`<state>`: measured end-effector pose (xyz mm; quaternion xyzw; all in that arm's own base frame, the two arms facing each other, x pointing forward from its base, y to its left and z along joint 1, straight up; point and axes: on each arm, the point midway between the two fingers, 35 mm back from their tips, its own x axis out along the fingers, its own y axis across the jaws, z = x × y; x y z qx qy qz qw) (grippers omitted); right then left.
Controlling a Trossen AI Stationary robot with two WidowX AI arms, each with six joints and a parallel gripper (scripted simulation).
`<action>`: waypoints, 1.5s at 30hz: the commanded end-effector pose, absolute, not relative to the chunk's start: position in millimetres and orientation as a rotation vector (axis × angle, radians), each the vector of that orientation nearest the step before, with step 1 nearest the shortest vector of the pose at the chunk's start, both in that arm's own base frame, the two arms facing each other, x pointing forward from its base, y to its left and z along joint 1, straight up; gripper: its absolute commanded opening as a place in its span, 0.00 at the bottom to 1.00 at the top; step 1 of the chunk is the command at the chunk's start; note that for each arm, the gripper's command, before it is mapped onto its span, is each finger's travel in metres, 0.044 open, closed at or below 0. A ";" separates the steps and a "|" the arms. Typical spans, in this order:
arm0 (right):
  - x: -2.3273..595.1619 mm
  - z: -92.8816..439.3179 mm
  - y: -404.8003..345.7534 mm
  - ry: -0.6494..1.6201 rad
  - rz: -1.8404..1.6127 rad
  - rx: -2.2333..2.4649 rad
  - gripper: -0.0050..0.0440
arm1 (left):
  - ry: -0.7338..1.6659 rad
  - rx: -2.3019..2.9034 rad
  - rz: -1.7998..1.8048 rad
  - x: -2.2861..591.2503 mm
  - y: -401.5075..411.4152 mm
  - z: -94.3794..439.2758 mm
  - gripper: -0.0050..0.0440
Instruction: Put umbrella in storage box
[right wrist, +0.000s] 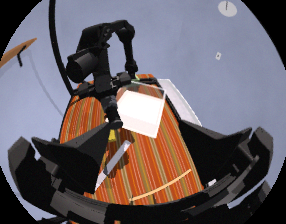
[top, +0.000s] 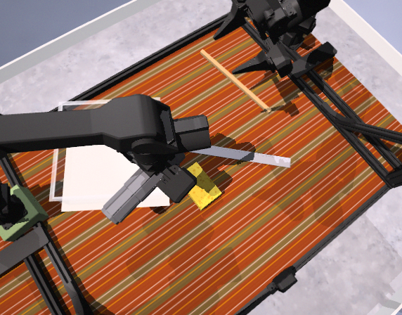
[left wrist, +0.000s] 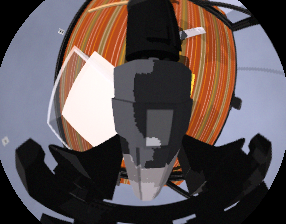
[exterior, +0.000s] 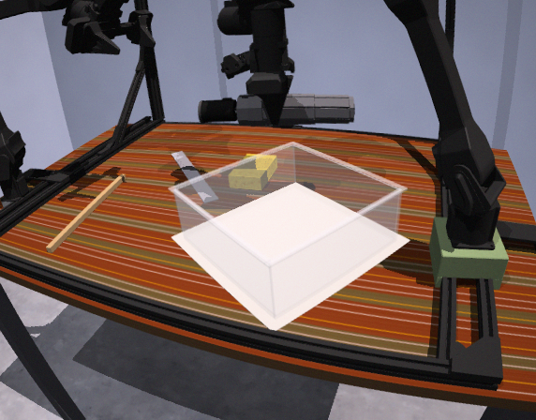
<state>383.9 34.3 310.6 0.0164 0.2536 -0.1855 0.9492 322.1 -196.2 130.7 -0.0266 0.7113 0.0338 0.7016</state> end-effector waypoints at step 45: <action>383.7 310.5 34.3 0.516 -0.379 0.035 0.92 | 1.570 -0.068 0.068 288.5 -45.8 57.8 0.10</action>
